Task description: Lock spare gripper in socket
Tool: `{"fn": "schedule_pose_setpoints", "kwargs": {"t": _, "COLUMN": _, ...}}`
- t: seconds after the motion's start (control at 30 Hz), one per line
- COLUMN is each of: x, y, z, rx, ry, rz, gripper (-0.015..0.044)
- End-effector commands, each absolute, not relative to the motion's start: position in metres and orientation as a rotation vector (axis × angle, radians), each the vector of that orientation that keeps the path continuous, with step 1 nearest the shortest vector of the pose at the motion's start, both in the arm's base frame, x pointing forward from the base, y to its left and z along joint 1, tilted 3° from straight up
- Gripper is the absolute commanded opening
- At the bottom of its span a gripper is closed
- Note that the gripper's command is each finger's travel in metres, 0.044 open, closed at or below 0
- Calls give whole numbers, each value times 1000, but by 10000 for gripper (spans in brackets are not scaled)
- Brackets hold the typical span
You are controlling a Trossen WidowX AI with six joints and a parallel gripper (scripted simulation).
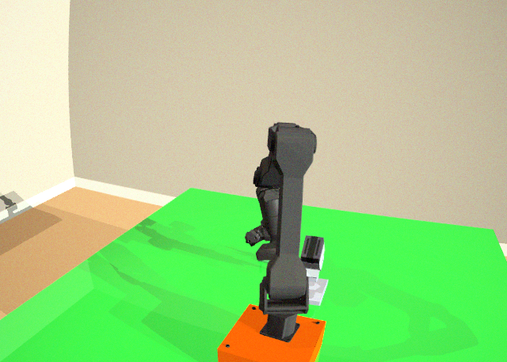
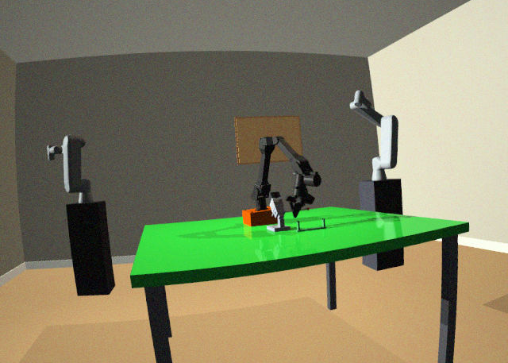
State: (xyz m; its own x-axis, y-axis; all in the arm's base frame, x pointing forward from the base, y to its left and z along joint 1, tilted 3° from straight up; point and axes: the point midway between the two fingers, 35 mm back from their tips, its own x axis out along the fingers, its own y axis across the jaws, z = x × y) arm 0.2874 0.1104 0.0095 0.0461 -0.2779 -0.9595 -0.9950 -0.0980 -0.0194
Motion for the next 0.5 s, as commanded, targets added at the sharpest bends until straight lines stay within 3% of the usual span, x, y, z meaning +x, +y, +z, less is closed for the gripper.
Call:
{"fn": "schedule_pose_setpoints", "kwargs": {"t": 0.0, "x": 288, "y": 107, "z": 10, "rx": -1513, "ry": 1342, "rz": 1107, "gripper": 0}}
{"fn": "schedule_pose_setpoints", "kwargs": {"t": 0.47, "x": 289, "y": 98, "z": 10, "rx": -1512, "ry": 1345, "rz": 1111, "gripper": 0}}
